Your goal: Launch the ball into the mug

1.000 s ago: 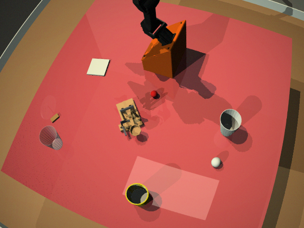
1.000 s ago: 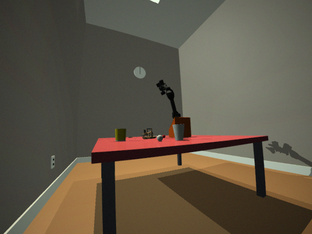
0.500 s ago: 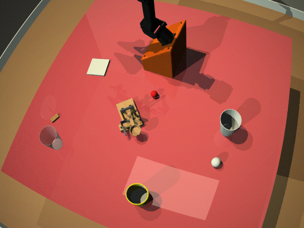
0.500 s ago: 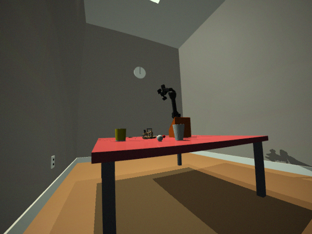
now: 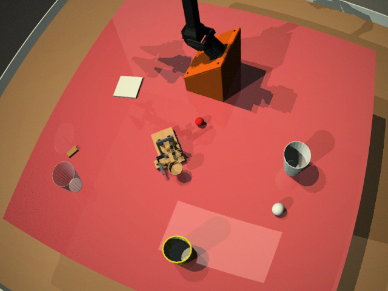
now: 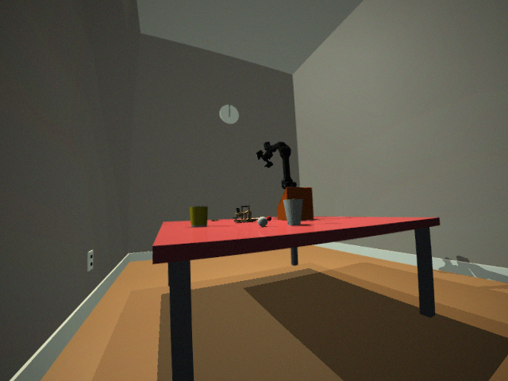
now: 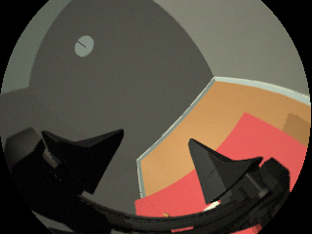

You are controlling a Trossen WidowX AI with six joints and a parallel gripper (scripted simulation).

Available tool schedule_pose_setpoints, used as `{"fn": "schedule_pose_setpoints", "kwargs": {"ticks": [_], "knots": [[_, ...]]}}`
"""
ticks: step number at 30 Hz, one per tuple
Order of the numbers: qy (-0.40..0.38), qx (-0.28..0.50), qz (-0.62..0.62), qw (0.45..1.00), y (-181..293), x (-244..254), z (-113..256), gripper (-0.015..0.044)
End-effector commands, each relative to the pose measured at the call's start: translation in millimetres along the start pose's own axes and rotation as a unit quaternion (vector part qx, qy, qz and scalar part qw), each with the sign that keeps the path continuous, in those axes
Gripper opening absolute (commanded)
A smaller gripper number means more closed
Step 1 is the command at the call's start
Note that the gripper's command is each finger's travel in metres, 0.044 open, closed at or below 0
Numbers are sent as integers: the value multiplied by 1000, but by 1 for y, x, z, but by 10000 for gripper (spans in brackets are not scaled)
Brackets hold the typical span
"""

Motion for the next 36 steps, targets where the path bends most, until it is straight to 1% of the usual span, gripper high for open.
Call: {"fn": "schedule_pose_setpoints", "kwargs": {"ticks": [1, 10, 20, 30, 36], "knots": [[24, 27, 14, 999, 12, -17, -16, 440], [63, 87, 50, 993, 42, -47, -43, 440], [109, 163, 106, 975, 90, -84, -66, 440], [116, 225, 123, 960, 128, -97, -71, 440], [130, 271, 148, 942, 160, -113, -73, 440]]}}
Point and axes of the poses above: the point midway between the two fingers, 35 mm back from their tips, its own z axis back along the fingers, its own x axis across the jaws, y = z × x, the point moved 4 cm from there along z, back along the fingers, and after that the axes turned 11 degrees about -z, right-handed, at the moved point
